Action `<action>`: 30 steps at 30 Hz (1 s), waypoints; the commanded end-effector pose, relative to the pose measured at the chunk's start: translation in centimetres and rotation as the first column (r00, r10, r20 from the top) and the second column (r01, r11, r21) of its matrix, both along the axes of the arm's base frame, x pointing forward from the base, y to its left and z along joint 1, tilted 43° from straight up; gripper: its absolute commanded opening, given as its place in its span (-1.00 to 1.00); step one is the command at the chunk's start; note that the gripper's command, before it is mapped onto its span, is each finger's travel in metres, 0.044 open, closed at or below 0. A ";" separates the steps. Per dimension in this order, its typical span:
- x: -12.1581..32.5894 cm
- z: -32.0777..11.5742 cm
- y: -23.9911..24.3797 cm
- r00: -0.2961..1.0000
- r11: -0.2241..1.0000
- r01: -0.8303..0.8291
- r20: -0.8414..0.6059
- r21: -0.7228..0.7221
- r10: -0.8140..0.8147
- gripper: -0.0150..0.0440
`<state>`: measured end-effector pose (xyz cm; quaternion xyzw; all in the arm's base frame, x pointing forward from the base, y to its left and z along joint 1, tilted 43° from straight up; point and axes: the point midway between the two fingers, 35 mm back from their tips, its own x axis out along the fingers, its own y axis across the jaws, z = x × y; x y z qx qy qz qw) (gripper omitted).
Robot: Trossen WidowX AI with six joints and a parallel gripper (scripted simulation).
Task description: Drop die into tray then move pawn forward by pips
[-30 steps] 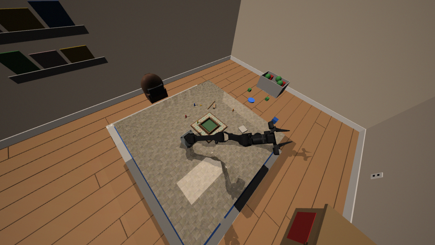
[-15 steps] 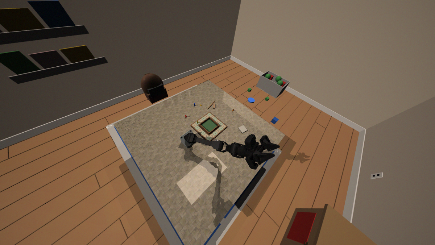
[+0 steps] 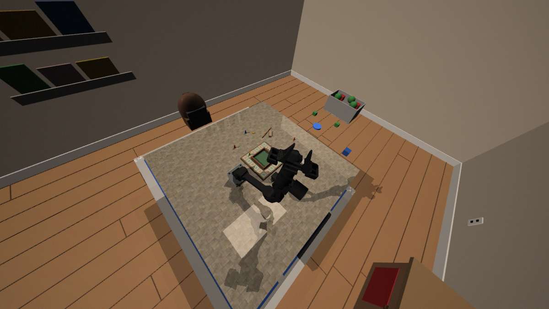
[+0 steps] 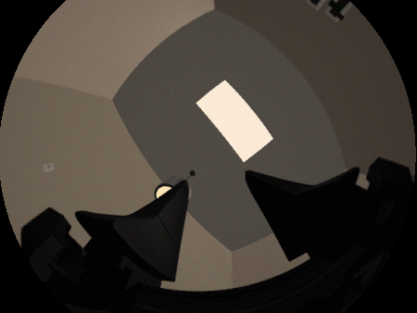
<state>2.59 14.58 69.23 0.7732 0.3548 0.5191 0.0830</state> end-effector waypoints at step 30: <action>28.7 -36.9 -5.9 0.599 -0.803 0.400 0.789 -0.441 -0.135 0.44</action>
